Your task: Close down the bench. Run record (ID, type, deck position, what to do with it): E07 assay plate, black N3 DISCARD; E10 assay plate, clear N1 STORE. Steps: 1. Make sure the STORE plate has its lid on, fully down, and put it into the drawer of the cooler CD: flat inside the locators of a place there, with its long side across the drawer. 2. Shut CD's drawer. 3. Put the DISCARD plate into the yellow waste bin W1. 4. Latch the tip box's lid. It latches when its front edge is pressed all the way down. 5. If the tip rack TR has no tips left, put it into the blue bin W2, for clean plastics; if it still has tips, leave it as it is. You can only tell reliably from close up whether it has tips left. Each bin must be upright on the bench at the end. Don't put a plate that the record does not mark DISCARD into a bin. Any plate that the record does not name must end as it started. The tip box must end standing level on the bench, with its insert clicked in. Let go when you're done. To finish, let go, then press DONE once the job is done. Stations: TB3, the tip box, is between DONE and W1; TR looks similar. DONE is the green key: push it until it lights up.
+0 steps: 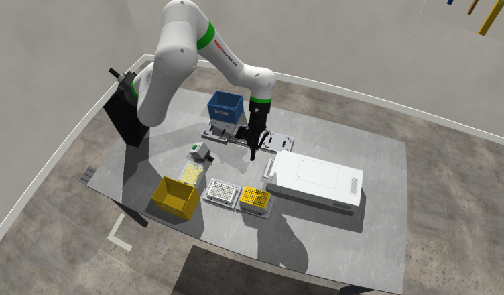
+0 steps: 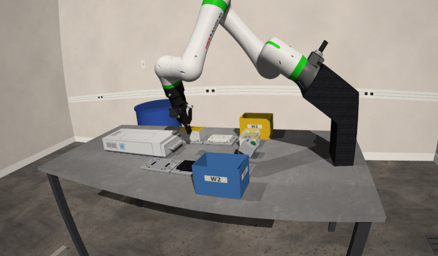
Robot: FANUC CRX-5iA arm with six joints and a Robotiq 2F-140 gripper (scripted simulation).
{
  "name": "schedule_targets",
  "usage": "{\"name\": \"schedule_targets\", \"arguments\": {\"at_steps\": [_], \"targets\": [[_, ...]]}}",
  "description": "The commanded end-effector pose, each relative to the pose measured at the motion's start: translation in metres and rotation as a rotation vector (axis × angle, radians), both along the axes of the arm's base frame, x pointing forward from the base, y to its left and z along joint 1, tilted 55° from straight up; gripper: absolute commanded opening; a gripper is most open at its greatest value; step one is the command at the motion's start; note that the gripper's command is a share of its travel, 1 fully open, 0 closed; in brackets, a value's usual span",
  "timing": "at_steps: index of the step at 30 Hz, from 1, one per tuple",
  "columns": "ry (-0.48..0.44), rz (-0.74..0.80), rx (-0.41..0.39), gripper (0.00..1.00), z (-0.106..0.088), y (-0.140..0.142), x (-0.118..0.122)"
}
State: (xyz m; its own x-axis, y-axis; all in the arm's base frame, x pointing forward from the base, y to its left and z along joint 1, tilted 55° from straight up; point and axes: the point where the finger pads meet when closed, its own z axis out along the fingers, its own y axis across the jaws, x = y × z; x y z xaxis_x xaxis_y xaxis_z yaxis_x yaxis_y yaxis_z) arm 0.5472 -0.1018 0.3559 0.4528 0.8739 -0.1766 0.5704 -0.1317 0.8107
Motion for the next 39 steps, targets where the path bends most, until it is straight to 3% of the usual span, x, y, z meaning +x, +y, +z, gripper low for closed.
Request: {"name": "schedule_targets", "arguments": {"at_steps": [1,22,23,34,36,39], "targets": [[-0.001,0.0,0.0,0.1,0.002,0.0,-0.002],[-0.001,0.0,0.0,0.1,0.011,0.001,-0.014],[-0.003,-0.019,0.027,0.7,0.01,0.005,-0.015],[-0.023,-0.232,0.325,0.7,-0.002,0.046,-0.025],[-0.023,-0.232,0.325,0.7,-0.002,0.046,-0.025],[-0.028,-0.29,0.407,0.7,-0.005,0.057,-0.027]]}}
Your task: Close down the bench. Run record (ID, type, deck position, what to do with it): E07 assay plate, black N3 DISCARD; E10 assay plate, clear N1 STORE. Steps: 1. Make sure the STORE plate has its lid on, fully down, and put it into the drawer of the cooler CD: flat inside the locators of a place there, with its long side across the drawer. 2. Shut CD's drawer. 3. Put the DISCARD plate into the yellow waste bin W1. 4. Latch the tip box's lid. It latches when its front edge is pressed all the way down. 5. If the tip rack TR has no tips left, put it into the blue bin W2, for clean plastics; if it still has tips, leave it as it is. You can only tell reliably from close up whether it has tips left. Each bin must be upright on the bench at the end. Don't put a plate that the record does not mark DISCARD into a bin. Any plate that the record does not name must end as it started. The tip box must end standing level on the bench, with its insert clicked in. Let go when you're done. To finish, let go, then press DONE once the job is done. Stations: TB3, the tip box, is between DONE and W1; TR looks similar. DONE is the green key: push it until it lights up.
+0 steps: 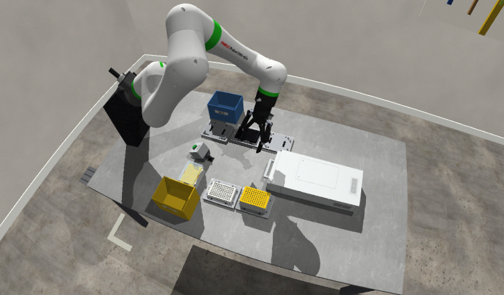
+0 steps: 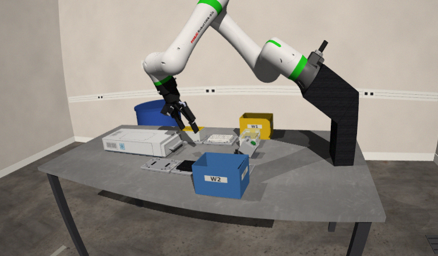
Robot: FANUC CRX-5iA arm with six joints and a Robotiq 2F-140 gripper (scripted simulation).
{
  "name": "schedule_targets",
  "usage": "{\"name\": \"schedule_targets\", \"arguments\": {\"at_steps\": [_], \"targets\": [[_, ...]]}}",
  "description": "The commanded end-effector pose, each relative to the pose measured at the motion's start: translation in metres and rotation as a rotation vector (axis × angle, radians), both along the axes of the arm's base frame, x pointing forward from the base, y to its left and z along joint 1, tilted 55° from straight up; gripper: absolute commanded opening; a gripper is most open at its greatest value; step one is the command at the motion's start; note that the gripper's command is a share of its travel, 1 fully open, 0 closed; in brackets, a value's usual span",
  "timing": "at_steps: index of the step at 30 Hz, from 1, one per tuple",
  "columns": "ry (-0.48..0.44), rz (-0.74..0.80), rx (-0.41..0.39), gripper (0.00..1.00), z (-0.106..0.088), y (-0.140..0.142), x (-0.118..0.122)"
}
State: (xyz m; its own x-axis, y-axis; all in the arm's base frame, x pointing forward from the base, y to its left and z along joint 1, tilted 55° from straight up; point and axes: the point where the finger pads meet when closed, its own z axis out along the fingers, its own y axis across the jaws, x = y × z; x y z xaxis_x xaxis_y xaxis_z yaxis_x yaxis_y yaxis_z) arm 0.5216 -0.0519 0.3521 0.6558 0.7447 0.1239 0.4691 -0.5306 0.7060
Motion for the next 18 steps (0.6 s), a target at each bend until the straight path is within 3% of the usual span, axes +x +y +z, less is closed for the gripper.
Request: {"name": "schedule_targets", "arguments": {"at_steps": [1,12,14,18], "targets": [[-0.006,-0.063,0.084,0.7,-0.002,0.011,-0.003],[-0.025,-0.276,0.383,0.7,-0.014,0.053,-0.012],[-0.025,-0.276,0.383,0.7,-0.014,0.053,-0.012],[-0.032,-0.353,0.491,0.7,-0.018,0.068,-0.016]]}}
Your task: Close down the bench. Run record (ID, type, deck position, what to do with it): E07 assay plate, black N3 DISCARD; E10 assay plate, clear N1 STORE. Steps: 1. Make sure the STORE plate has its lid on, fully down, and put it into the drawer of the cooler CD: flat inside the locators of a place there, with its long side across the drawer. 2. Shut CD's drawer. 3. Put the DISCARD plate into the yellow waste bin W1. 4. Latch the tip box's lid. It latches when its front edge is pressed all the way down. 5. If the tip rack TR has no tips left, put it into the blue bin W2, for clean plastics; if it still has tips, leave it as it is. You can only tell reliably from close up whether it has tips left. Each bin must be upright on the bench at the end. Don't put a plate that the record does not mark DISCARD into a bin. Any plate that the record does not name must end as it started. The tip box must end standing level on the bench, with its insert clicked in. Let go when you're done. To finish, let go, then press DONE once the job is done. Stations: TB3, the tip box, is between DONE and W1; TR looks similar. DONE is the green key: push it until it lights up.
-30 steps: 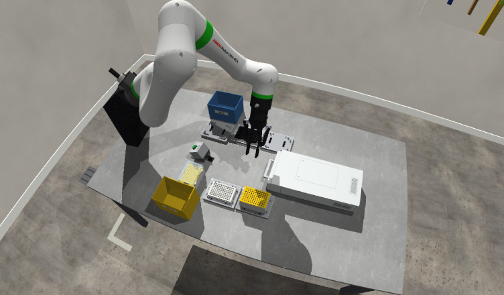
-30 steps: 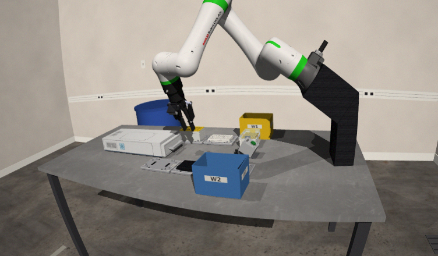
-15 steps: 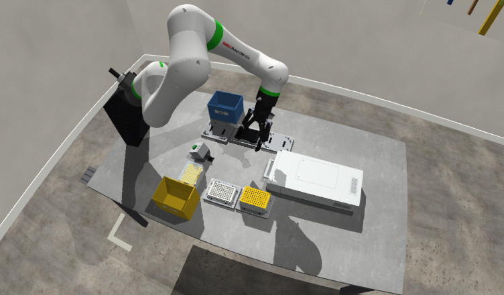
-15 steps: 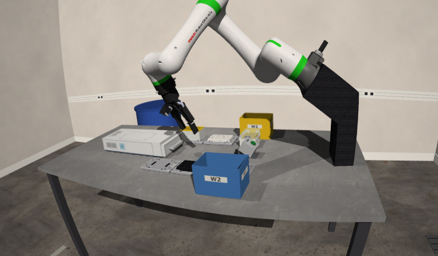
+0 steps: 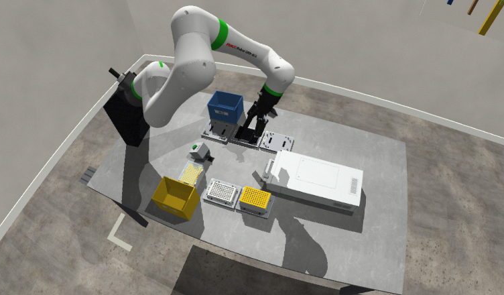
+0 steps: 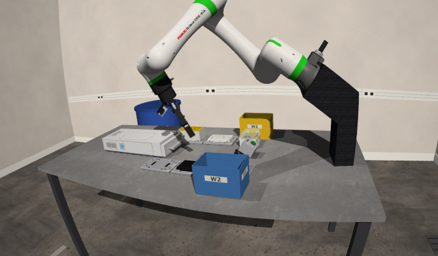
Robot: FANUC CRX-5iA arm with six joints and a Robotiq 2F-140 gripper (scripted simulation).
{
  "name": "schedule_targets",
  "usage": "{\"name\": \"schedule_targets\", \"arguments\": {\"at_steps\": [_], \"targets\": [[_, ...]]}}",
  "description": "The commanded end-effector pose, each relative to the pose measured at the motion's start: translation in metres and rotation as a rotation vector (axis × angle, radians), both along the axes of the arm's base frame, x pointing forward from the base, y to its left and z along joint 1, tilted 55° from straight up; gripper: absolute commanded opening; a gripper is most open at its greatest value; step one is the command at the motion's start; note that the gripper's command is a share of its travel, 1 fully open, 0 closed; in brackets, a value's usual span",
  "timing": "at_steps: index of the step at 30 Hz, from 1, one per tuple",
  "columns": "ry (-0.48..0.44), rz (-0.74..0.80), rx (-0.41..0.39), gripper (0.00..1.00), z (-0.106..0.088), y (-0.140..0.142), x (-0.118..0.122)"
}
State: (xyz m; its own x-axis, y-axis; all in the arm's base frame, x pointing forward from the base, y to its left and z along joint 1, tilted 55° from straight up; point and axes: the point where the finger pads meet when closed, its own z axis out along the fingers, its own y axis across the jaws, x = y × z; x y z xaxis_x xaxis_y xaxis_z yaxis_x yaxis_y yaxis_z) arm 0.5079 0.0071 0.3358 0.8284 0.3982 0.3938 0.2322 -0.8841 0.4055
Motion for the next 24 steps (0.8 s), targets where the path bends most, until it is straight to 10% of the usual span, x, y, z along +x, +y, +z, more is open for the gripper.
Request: {"name": "schedule_targets", "arguments": {"at_steps": [1,19,24], "targets": [[-0.008,-0.066,0.09,0.7,-0.003,0.012,-0.003],[-0.036,-0.37,0.516,0.7,-0.02,0.072,-0.017],[-0.036,-0.37,0.516,0.7,-0.025,0.091,-0.021]]}}
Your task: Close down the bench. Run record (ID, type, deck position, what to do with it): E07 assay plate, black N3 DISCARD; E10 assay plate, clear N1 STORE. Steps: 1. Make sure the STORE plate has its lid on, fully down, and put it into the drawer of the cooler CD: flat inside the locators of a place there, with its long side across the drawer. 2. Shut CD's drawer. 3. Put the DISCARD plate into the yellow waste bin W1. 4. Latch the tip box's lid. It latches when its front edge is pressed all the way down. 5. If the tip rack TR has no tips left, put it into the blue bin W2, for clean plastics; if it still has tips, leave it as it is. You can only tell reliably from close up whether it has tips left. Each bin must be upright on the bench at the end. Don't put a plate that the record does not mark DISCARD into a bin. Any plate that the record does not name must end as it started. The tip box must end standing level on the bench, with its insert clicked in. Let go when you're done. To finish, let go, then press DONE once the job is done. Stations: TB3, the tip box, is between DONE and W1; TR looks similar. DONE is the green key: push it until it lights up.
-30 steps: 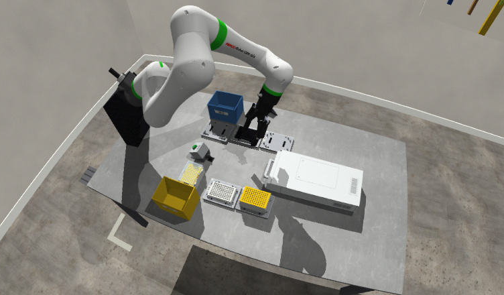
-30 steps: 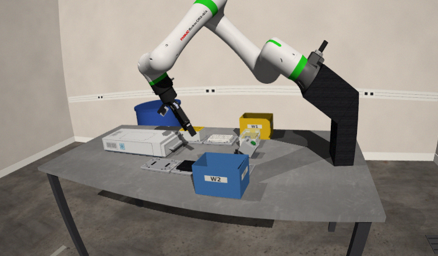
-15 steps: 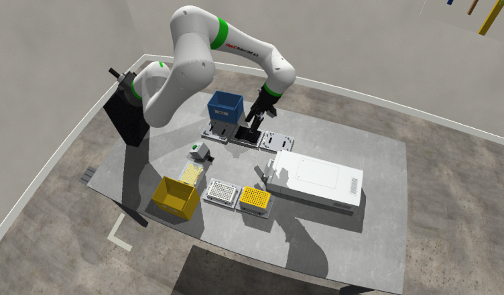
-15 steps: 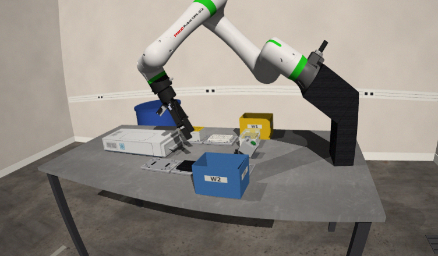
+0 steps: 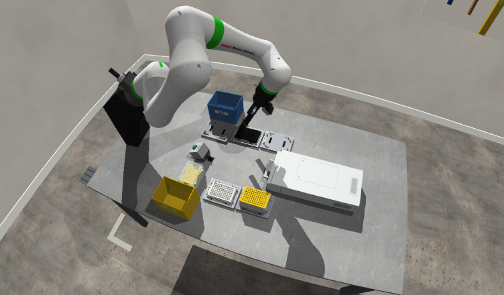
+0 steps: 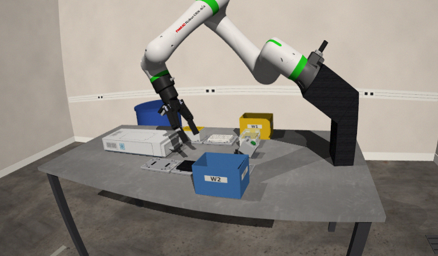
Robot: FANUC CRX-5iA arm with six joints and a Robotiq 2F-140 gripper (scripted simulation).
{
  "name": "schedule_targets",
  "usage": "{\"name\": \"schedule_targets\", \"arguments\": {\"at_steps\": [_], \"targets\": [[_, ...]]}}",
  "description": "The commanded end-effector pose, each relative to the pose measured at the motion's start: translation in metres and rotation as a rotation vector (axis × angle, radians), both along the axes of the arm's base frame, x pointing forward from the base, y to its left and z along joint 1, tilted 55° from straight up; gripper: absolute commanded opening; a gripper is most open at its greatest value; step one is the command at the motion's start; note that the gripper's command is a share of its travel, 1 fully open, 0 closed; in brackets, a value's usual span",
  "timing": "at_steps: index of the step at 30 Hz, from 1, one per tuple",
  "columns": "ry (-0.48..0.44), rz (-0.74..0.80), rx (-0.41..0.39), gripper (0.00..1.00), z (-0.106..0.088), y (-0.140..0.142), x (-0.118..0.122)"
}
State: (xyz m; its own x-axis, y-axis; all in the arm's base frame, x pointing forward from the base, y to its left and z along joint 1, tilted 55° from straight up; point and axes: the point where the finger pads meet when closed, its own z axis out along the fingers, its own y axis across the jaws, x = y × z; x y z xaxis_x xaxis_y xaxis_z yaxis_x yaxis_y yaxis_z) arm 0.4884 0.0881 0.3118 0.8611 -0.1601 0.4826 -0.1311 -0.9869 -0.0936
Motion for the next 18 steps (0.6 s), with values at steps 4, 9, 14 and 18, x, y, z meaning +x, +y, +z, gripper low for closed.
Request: {"name": "schedule_targets", "arguments": {"at_steps": [4,9,14,18], "targets": [[-0.007,-0.002,-0.002,0.7,-0.0027,0.0156,-0.0031],[-0.007,-0.002,-0.002,0.7,-0.0027,0.0156,-0.0031],[-0.007,-0.002,-0.002,0.7,-0.0042,0.0155,-0.001],[-0.007,-0.002,-0.002,0.7,-0.0073,0.0151,0.0034]]}}
